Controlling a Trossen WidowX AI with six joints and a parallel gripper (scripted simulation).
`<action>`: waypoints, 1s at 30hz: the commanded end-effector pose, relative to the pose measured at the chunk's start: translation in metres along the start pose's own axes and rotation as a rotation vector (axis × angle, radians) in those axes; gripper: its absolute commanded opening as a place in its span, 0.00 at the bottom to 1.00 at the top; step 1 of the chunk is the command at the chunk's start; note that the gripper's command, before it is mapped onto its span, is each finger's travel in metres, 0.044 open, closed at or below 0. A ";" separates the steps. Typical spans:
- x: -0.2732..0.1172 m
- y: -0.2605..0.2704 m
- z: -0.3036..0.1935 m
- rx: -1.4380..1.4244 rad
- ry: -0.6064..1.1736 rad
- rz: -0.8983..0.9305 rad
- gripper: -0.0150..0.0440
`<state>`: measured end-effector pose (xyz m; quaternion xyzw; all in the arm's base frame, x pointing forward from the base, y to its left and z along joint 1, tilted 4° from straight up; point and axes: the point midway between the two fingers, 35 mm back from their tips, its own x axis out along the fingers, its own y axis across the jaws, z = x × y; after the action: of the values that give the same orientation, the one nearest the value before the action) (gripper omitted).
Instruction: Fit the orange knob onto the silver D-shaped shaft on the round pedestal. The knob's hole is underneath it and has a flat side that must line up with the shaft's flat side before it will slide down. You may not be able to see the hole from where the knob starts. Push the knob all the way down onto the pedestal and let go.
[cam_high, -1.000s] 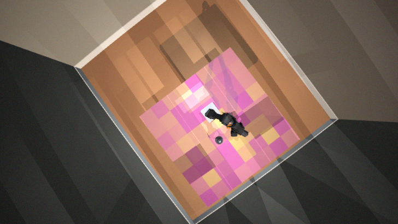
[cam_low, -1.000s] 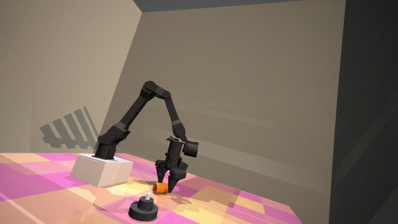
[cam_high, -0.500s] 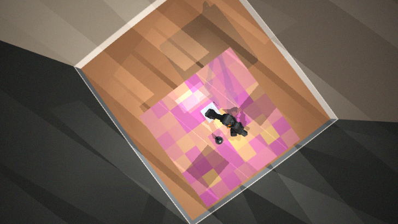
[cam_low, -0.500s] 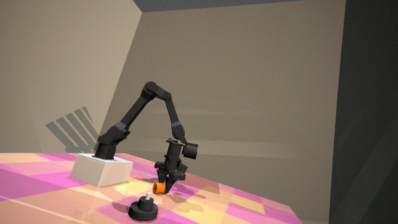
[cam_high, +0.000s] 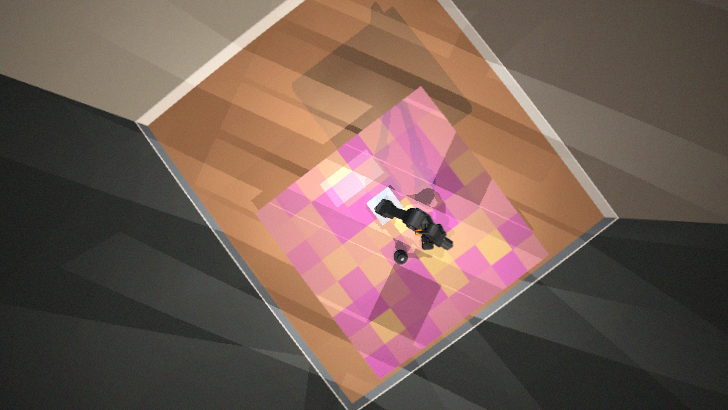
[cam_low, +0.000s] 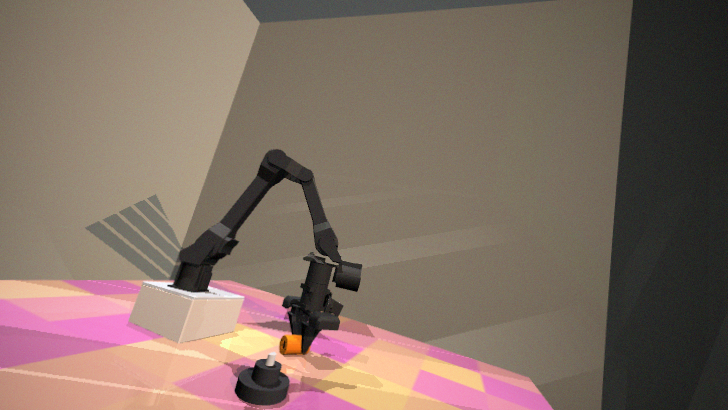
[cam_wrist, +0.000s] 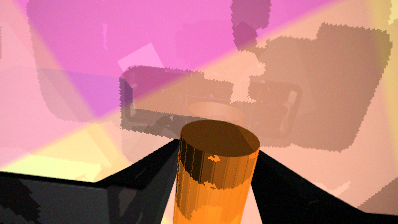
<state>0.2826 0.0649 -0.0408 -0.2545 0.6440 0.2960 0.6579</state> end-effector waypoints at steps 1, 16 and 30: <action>0.000 0.000 0.000 0.003 0.000 -0.001 0.56; -0.008 0.000 -0.011 0.000 -0.216 -0.001 0.56; -0.014 0.000 -0.024 0.000 -0.432 -0.002 0.56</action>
<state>0.2681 0.0486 -0.0292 -0.1926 0.5064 0.3381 0.7695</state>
